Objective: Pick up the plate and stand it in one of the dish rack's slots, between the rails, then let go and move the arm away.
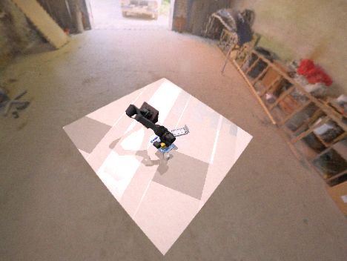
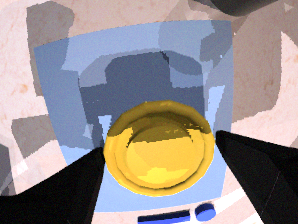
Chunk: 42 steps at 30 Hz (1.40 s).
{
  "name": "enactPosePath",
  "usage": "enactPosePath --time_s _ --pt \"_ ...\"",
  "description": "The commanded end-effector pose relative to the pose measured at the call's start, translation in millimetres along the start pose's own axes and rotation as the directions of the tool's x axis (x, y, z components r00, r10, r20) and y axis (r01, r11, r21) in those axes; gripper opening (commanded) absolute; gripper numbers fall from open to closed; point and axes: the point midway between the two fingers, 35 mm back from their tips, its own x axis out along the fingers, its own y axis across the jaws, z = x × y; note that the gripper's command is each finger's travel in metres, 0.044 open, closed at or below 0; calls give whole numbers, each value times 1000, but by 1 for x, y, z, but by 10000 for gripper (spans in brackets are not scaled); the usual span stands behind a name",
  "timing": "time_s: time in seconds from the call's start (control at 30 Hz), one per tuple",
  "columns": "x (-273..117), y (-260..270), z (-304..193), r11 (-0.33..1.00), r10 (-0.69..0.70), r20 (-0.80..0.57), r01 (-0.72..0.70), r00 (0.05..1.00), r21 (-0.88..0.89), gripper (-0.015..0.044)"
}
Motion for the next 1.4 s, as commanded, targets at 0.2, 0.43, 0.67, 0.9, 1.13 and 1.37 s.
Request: enactPosePath --time_s 0.2,0.43,0.67,0.9,1.13,1.37 --pt "2 1 -2 1000 -1 -6 1 1000 -9 366" --pt "2 1 -2 1000 -1 -6 1 1000 -9 319" --pt "-14 3 4 1000 6 -5 -6 1000 -9 155" --pt "-47 7 11 1000 16 -5 -16 1000 -9 0" --pt "-80 9 15 1000 21 -6 -21 1000 -9 0" --pt "-110 10 18 1000 20 -5 -20 1000 -14 0"
